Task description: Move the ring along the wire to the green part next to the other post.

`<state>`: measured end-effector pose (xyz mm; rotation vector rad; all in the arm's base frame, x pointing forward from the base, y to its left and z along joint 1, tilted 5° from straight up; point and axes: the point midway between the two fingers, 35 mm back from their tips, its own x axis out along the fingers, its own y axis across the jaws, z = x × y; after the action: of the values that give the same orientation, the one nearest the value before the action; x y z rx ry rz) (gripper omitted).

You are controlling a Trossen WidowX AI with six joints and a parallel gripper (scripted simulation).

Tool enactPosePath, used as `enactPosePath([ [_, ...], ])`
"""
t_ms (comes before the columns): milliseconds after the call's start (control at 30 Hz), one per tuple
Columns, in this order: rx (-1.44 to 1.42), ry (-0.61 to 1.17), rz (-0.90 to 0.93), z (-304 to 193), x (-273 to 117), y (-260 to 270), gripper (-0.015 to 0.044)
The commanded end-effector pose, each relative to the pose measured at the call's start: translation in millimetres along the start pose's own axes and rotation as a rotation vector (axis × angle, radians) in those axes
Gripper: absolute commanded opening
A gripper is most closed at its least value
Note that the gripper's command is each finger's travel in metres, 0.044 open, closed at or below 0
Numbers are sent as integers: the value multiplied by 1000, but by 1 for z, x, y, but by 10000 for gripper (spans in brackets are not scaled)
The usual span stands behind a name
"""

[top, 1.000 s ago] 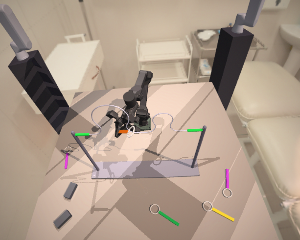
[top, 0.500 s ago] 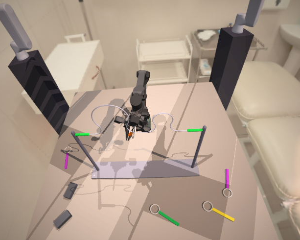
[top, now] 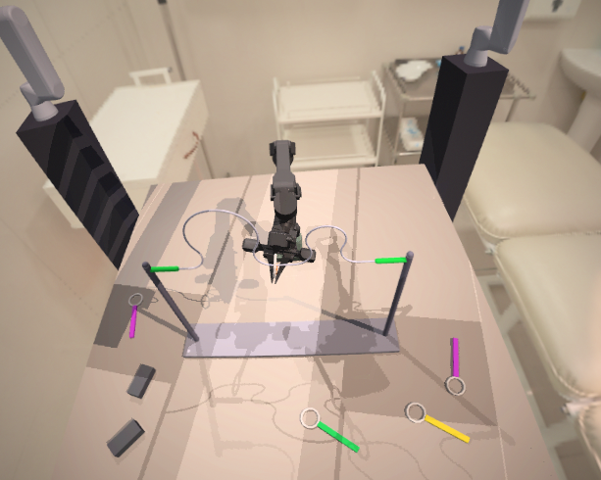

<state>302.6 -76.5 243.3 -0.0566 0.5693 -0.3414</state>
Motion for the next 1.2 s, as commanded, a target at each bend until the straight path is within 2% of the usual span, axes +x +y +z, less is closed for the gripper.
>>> enactPosePath([
  [0,41,0,24,3,-2,8,-150],
  [1167,208,18,122,9,-13,63,-150],
])
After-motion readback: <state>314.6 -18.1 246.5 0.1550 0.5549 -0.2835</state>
